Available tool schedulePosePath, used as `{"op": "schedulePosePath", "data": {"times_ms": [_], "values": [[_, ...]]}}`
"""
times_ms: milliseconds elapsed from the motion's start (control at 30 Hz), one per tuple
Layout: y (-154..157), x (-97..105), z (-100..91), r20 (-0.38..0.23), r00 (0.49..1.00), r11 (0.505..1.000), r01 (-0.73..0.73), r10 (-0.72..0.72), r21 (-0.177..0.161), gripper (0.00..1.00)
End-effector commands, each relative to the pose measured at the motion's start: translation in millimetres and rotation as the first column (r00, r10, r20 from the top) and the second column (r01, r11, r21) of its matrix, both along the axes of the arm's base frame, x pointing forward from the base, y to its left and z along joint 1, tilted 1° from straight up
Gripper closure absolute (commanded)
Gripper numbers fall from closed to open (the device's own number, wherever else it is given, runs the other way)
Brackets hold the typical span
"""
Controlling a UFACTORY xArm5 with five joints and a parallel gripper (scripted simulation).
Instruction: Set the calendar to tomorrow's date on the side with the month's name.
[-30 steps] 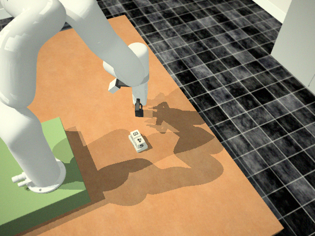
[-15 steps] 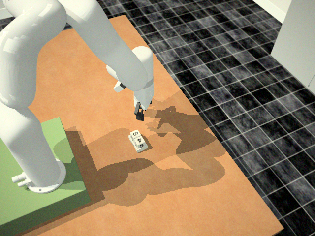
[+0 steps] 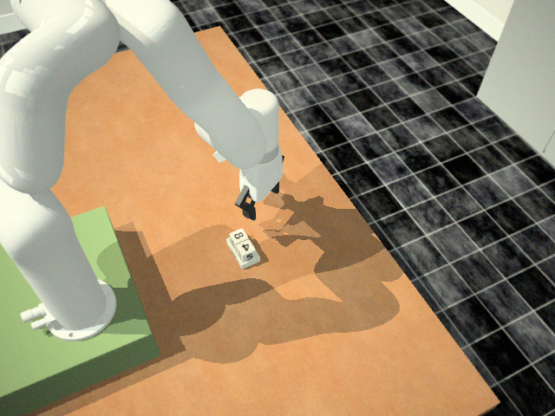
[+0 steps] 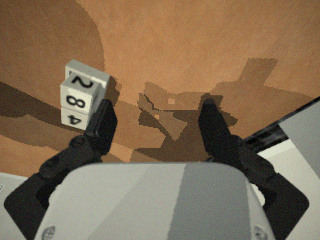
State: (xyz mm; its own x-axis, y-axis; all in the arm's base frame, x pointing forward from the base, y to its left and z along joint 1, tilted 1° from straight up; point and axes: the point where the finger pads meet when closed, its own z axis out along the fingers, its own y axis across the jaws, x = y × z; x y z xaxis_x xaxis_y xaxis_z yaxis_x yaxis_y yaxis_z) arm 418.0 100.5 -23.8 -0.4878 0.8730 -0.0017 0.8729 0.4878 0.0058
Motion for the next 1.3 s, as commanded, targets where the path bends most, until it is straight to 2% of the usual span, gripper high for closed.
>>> {"op": "schedulePosePath", "data": {"times_ms": [0,267,367,533,600,800,900,1067,1167,1267], "values": [[-4,2,1.1,0.004,1.000,1.000,0.021,-0.021,0.001,0.00],[-13,4,1.0,0.002,0.964,0.964,0.265,-0.265,0.003,0.00],[-32,7,0.7,0.002,0.963,0.963,0.270,-0.270,0.002,0.00],[-33,7,0.6,0.002,0.960,0.960,0.279,-0.279,0.002,0.00],[-34,8,0.6,0.002,0.947,0.947,0.321,-0.321,0.003,0.00],[-42,9,0.5,0.000,0.863,0.863,0.505,-0.505,0.003,0.00],[-60,12,0.2,0.000,0.860,0.860,0.510,-0.510,0.003,0.00],[-61,12,0.2,0.000,0.856,0.856,0.518,-0.518,0.003,0.00],[-64,13,0.1,0.000,0.811,0.811,0.585,-0.585,0.003,0.00],[-68,13,0.1,-0.001,0.730,0.730,0.683,-0.683,0.004,0.00]]}}
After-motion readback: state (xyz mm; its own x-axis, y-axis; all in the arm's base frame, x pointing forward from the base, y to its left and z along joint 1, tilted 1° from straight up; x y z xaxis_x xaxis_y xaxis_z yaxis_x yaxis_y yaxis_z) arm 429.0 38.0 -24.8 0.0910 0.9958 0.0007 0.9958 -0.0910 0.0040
